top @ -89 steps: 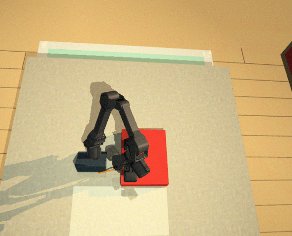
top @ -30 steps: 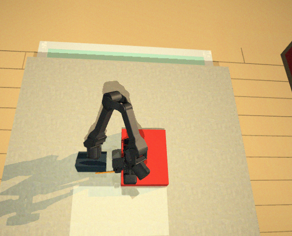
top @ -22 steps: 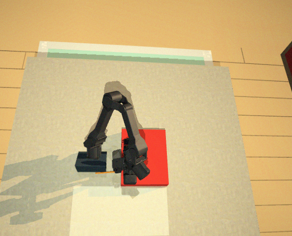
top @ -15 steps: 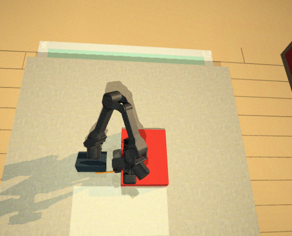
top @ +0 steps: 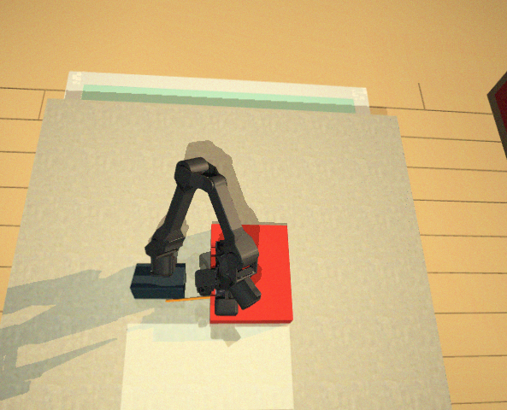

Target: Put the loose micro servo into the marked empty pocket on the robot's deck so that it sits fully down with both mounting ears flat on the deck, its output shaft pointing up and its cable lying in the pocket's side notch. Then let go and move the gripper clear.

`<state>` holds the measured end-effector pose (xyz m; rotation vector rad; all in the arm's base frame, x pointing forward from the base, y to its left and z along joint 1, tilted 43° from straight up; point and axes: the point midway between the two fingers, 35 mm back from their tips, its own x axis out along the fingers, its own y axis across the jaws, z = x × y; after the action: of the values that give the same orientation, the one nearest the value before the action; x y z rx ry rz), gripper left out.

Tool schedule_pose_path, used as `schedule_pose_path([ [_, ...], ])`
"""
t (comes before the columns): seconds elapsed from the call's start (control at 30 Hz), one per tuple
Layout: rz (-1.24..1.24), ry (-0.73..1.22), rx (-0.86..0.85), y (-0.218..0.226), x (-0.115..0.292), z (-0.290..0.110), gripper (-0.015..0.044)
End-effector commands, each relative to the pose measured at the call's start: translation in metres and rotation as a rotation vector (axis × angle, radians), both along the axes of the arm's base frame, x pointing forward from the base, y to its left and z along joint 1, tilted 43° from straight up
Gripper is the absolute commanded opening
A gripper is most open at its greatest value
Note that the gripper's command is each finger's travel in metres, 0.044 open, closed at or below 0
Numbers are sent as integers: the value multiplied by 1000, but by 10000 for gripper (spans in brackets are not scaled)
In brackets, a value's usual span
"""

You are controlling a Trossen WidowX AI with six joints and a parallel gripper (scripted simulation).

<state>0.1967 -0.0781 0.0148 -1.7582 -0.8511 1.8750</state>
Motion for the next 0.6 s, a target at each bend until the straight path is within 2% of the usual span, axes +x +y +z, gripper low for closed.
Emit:
schedule_pose_path([
  [0.0,0,-16,-11,-11,24,8,345],
  [0.13,0,-19,-14,-22,60,22,440],
  [0.33,0,-23,-15,-31,109,44,440],
  [0.57,-9,-30,-22,-35,114,50,440],
])
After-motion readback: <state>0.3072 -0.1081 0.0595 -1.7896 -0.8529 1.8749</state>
